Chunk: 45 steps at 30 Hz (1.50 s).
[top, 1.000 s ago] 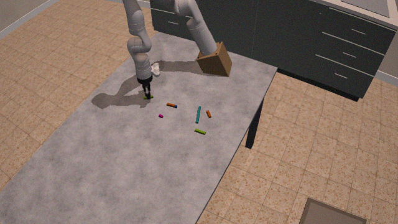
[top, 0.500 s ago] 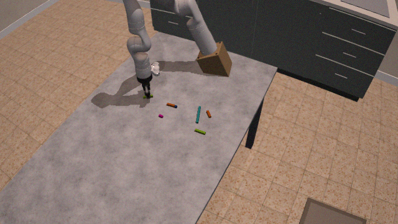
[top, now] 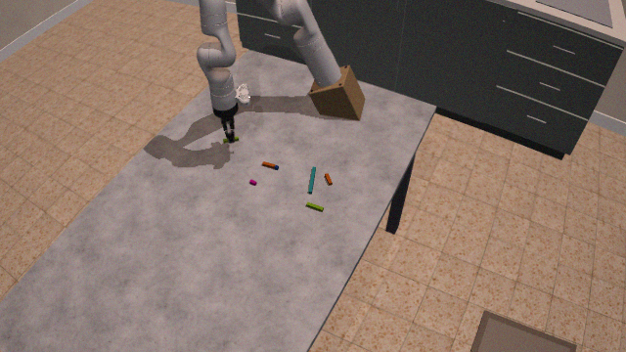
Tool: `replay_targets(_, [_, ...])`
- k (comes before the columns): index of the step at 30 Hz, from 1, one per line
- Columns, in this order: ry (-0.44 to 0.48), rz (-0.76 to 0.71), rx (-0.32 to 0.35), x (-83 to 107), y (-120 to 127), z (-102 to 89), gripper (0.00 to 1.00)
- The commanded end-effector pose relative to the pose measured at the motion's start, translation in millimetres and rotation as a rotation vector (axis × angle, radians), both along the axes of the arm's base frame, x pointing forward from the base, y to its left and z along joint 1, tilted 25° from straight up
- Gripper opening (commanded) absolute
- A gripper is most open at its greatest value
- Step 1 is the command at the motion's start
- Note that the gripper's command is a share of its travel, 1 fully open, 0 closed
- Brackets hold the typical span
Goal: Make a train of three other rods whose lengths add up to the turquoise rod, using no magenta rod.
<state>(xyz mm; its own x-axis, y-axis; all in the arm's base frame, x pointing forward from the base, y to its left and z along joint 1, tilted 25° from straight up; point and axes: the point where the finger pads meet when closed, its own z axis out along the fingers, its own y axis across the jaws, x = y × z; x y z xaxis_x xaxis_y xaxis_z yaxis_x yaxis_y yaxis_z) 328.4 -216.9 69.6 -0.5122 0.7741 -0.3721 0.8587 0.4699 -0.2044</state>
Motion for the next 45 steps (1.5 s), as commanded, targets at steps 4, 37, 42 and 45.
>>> replay_targets(4, [-0.016,0.012,0.009,6.1,16,28.2,0.05])
replay_targets(37, [-0.098,-0.171,0.019,11.3,45,28.5,0.05])
replay_targets(42, [-0.171,-0.332,0.023,15.3,68,18.3,0.05])
replay_targets(45, [-0.213,-0.419,0.023,17.2,80,13.2,0.05])
